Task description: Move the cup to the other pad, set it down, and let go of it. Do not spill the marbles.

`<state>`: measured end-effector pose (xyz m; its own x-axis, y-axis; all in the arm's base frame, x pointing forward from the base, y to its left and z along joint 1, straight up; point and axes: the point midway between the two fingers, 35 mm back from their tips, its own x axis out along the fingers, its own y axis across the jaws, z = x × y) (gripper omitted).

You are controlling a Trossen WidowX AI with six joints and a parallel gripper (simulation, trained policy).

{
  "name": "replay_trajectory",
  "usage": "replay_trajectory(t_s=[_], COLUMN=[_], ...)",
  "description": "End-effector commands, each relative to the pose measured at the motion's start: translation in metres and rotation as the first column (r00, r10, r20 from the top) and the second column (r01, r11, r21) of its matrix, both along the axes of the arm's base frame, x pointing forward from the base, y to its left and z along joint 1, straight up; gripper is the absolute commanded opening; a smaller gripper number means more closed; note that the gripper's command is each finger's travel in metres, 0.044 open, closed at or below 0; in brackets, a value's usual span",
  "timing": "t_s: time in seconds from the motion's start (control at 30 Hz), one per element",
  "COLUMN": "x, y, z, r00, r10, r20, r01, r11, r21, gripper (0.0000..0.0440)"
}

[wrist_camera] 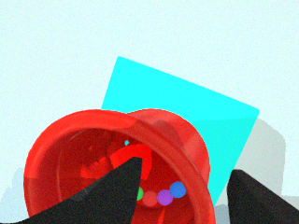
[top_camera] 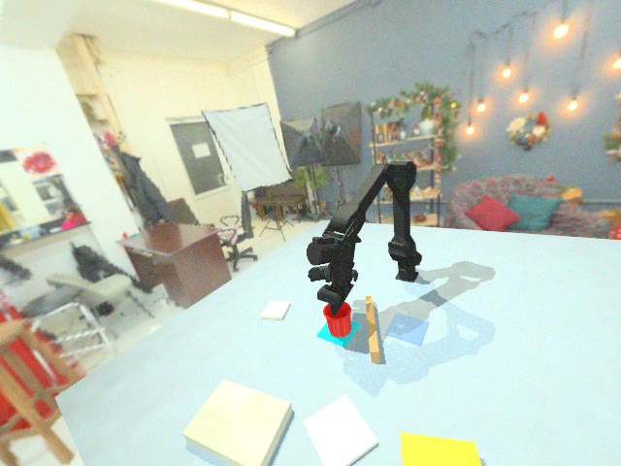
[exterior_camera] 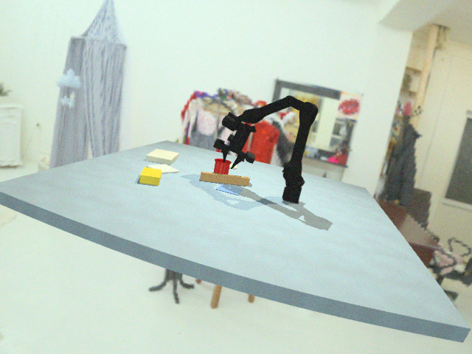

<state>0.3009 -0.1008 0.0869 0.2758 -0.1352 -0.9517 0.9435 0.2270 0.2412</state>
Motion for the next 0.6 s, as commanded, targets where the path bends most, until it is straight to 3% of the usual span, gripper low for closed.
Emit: replay_trajectory(t_s=[0.0, 0.4, 0.57], x=[-0.006, -0.013, -0.013], y=[0.001, -0.005, -0.01], z=[0.004, 0.04, 0.061], r00=[1.0, 0.996, 0.99], r10=[0.003, -0.01, -0.014], r20=[0.01, 0.092, 0.137], r01=[-0.003, 0.01, 0.016], r11=[1.0, 1.0, 1.0], r21=[0.011, 0.005, -0.013], gripper=[0.0201, 0.0265, 0.0319])
